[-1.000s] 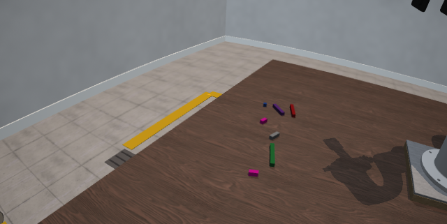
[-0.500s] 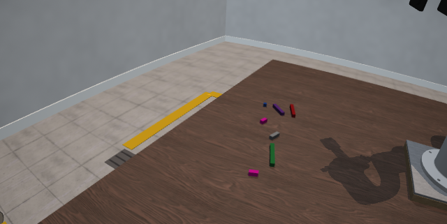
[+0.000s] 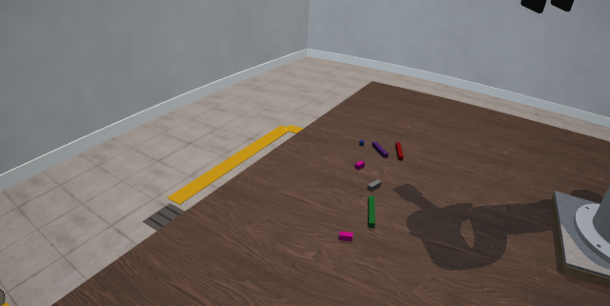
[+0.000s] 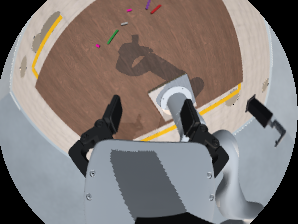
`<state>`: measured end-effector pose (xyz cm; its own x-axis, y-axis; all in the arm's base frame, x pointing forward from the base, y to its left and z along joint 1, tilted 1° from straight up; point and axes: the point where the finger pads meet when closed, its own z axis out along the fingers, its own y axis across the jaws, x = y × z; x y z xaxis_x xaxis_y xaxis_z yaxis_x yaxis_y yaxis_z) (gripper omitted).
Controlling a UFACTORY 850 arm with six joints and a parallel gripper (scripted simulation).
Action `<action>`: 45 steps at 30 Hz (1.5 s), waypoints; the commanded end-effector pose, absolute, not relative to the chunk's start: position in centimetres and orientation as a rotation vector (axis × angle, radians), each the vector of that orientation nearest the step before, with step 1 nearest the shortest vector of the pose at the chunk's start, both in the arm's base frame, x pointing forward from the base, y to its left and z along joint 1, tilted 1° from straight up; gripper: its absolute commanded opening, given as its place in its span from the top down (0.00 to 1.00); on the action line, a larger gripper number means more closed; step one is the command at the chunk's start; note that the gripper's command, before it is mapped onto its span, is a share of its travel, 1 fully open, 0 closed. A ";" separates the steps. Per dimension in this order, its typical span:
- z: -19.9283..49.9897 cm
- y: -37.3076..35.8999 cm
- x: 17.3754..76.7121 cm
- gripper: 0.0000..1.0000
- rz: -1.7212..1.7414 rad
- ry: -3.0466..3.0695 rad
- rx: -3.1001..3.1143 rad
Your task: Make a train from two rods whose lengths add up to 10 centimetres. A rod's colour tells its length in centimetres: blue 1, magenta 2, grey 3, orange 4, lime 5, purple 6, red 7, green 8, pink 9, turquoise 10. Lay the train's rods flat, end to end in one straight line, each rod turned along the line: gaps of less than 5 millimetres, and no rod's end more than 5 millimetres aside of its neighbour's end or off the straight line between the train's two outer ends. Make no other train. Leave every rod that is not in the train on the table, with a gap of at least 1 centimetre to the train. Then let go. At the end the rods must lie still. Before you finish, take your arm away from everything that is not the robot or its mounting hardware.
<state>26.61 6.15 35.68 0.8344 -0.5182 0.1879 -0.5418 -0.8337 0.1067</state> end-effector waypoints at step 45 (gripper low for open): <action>19.1 -4.6 50.4 0.00 -0.029 0.599 3.047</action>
